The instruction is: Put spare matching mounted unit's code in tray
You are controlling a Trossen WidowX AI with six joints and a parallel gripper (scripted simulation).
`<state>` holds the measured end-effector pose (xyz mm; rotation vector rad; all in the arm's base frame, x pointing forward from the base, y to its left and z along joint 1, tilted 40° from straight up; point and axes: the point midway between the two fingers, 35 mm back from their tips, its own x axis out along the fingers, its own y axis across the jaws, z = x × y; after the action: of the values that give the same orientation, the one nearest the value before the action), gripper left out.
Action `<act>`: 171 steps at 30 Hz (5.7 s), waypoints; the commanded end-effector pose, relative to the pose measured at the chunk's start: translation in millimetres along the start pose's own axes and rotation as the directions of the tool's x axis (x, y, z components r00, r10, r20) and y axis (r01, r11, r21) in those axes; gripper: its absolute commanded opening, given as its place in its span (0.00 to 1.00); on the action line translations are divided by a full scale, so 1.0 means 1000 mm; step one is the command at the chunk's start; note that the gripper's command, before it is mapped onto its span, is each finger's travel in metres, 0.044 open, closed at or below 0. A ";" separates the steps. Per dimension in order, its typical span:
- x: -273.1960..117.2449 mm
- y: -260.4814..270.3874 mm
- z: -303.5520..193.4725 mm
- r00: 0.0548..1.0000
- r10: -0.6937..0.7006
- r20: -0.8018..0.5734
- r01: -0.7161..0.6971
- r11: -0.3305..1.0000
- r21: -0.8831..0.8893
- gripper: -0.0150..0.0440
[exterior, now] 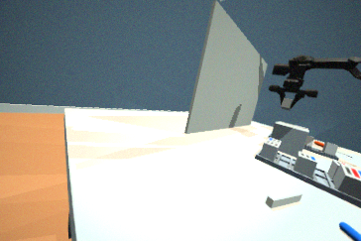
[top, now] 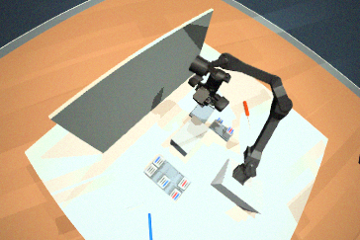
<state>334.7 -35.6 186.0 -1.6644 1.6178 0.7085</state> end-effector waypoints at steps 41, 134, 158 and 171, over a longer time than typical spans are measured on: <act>0.029 0.000 -0.042 0.999 0.014 -0.042 -0.015 1.000 -0.016 0.25; 0.111 0.000 -0.046 0.999 0.013 -0.045 -0.013 1.000 -0.015 0.25; 0.131 0.004 -0.049 0.999 0.012 -0.049 -0.013 1.000 -0.015 0.25; 0.142 0.006 -0.050 0.999 0.012 -0.052 -0.013 1.000 -0.016 0.25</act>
<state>334.8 -160.7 106.3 -1.6987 1.6674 0.6815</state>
